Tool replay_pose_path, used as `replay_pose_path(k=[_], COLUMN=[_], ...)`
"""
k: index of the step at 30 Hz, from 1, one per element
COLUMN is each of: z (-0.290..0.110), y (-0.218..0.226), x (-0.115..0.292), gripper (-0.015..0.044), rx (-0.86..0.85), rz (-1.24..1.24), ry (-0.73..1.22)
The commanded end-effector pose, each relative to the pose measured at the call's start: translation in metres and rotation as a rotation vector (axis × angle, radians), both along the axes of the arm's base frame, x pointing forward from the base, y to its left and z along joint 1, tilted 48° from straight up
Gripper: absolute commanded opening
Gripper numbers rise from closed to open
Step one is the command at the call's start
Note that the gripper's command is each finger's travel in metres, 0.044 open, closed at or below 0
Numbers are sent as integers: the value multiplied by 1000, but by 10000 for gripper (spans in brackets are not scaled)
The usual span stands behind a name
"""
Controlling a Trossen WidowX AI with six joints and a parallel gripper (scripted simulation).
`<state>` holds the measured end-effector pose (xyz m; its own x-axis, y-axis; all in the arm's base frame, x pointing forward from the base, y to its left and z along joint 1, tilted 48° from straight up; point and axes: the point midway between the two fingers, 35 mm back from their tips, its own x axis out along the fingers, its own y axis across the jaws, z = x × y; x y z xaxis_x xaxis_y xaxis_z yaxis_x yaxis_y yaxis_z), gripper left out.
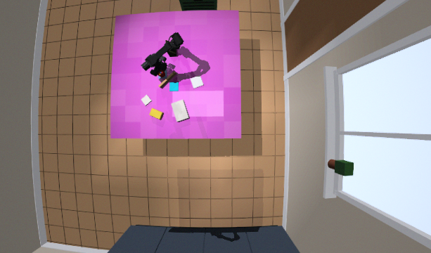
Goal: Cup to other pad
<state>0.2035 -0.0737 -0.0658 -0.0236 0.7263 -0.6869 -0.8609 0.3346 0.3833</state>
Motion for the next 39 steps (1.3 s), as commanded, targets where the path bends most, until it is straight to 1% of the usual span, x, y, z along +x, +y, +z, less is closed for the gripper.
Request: replay_pose_path(k=[1,14,17,27,33,39], z=[-4,-14,-13,-13,-9,4], y=[6,17,16,16,11,-5], x=[-1,-3,-2,-2,-2,0], gripper=[148,148,69,2,0,0], rx=[5,7,4,4,3,2], rz=[-4,-3,2,2,1,-1], ry=[6,6,2,2,2,4])
